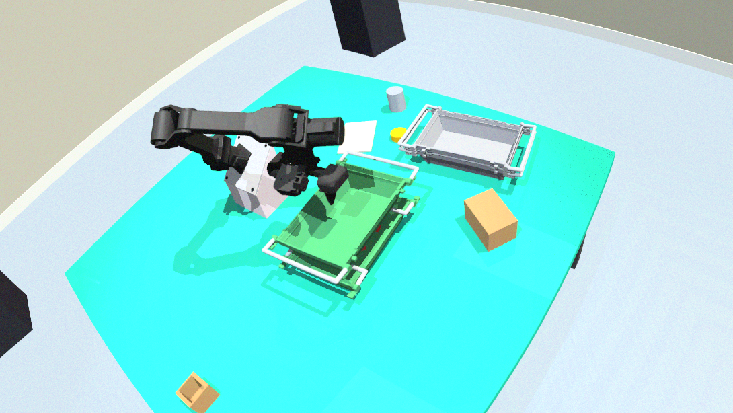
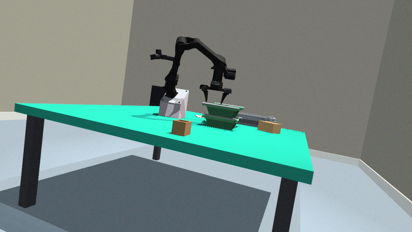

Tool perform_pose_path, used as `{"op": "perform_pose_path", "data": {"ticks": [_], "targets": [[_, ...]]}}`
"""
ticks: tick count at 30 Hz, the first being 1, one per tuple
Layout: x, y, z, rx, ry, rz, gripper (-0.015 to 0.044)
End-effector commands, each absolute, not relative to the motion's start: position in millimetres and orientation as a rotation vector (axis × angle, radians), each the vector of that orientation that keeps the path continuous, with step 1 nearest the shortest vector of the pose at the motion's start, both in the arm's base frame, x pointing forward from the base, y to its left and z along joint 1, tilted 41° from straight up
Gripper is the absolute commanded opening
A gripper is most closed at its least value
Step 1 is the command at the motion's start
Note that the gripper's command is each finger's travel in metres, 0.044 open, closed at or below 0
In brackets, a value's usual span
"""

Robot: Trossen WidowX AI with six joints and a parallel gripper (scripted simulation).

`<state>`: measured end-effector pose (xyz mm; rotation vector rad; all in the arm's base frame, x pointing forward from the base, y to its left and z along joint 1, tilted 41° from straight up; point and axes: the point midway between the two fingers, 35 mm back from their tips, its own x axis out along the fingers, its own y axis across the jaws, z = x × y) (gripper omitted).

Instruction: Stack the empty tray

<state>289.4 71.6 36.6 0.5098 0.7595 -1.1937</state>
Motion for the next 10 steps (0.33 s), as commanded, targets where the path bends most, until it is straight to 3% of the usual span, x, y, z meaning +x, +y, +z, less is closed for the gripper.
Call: {"op": "perform_pose_path", "data": {"ticks": [1, 10], "targets": [[284, 88, 56, 0.518, 0.762, -1.193, 0.0440], [268, 103, 81, 0.514, 0.760, -1.193, 0.0440]]}}
